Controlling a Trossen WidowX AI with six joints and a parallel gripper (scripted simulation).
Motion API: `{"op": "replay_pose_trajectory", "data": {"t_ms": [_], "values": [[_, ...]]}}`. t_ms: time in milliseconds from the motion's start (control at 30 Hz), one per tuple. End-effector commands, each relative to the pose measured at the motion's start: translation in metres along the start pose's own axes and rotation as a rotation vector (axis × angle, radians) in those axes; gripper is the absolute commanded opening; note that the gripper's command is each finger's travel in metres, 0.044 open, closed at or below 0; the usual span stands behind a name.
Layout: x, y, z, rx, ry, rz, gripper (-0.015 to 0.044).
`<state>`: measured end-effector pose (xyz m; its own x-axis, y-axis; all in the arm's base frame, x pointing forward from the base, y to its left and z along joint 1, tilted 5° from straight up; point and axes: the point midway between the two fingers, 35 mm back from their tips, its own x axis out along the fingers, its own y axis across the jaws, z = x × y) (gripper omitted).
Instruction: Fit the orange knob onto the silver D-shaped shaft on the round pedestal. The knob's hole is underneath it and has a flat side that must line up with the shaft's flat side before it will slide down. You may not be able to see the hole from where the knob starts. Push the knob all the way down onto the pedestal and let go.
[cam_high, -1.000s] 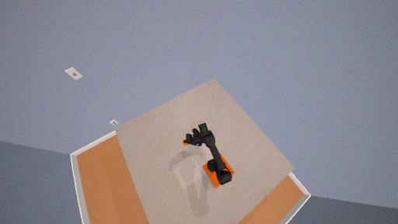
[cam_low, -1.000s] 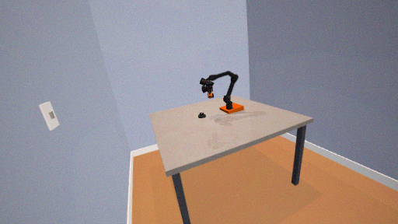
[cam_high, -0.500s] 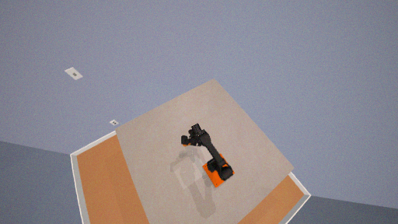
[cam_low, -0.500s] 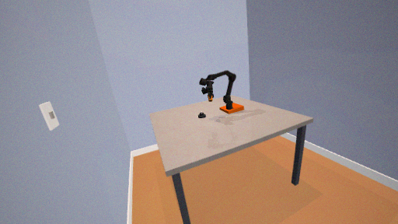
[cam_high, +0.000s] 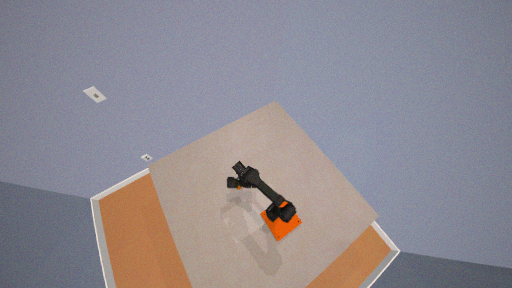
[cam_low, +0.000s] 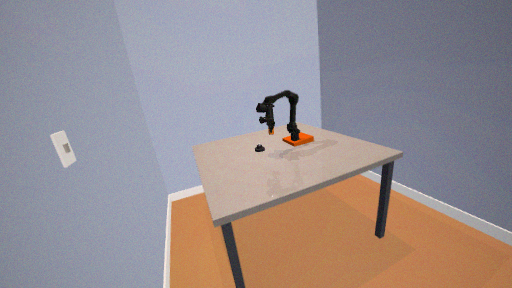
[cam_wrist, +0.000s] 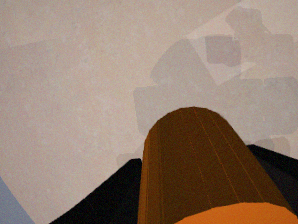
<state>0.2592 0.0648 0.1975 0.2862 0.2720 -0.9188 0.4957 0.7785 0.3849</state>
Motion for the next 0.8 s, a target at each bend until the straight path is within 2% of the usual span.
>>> {"op": "replay_pose_trajectory", "data": {"t_ms": [0,333,767], "values": [[0.006,0.001,0.0,-0.001,-0.006,-0.086,0.0],[0.026,0.001,0.0,-0.001,-0.008,-0.321,0.0],[0.075,-0.008,0.007,-0.001,-0.01,-0.332,0.0]]}}
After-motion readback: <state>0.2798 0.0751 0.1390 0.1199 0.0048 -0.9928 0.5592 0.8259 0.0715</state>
